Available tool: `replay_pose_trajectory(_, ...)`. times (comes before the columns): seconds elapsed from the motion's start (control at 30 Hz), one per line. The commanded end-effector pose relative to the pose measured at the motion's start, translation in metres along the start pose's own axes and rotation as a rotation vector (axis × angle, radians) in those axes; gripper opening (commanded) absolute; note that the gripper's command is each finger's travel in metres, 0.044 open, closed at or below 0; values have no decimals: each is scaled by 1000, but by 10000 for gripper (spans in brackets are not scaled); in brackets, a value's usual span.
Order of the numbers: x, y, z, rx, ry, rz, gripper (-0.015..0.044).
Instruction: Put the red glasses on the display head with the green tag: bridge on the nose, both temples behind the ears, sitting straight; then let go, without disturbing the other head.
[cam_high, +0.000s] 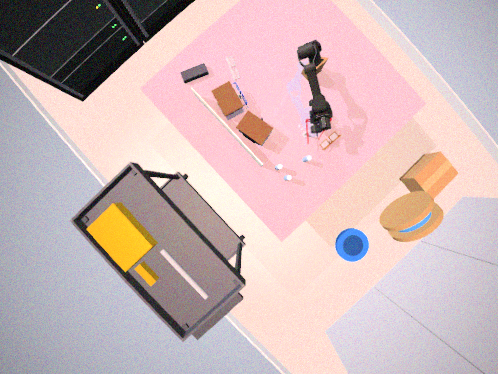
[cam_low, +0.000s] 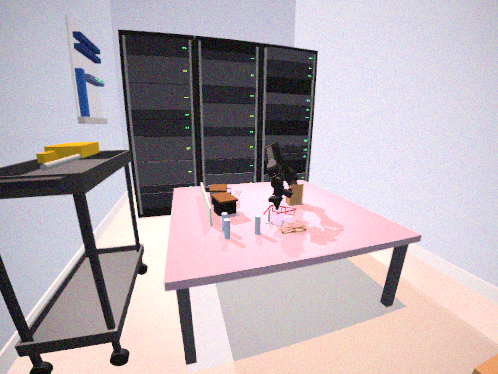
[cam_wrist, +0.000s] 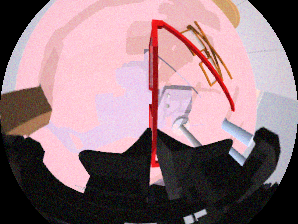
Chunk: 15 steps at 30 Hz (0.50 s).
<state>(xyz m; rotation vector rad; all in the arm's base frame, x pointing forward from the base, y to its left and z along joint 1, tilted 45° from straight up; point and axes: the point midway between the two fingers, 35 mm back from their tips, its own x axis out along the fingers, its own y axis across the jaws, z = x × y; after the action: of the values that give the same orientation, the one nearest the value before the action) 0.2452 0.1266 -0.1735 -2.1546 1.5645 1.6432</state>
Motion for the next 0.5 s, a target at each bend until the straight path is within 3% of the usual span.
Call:
replay_pose_trajectory(0.0, 1, 2, 0, 0, -4, 6, 0)
replay_pose_trajectory(0.47, 2, 2, -4, 0, -4, 6, 0)
